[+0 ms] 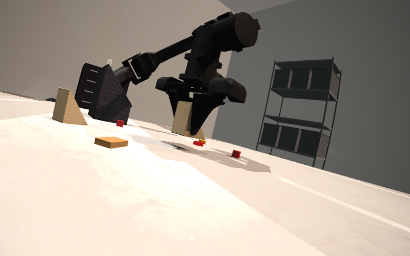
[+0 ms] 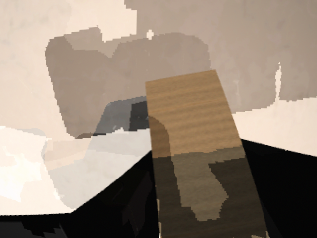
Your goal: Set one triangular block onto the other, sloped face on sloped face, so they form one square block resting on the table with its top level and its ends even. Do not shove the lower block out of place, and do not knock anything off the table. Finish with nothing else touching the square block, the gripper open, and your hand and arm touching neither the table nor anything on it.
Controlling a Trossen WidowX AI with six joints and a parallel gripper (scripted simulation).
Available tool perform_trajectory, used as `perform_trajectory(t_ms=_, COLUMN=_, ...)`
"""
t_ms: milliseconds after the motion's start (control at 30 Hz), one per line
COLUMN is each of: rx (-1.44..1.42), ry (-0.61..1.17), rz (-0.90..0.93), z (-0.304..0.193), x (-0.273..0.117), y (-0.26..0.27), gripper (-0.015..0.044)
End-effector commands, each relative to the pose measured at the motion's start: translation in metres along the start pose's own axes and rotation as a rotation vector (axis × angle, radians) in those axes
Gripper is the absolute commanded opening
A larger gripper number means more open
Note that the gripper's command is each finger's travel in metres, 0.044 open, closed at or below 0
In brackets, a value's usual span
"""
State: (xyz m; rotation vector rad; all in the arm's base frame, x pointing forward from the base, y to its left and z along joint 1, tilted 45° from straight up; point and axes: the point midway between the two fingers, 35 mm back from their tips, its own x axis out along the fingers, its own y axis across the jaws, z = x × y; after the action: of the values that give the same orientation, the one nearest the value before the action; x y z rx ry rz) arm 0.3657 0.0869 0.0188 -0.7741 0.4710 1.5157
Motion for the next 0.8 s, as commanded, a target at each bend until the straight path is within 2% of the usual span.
perform_trajectory(t_ms=0, rx=-0.004, ry=-0.004, rz=-0.001, z=0.000, x=0.004, y=0.000, gripper=0.0000)
perform_trajectory(t_ms=700, rx=0.015, ry=-0.001, rz=-0.007, z=0.000, x=0.027, y=0.001, gripper=0.0000)
perform_trajectory(t_ms=767, rx=0.009, ry=0.000, rz=-0.009, z=0.001, x=0.025, y=-0.001, gripper=0.0052)
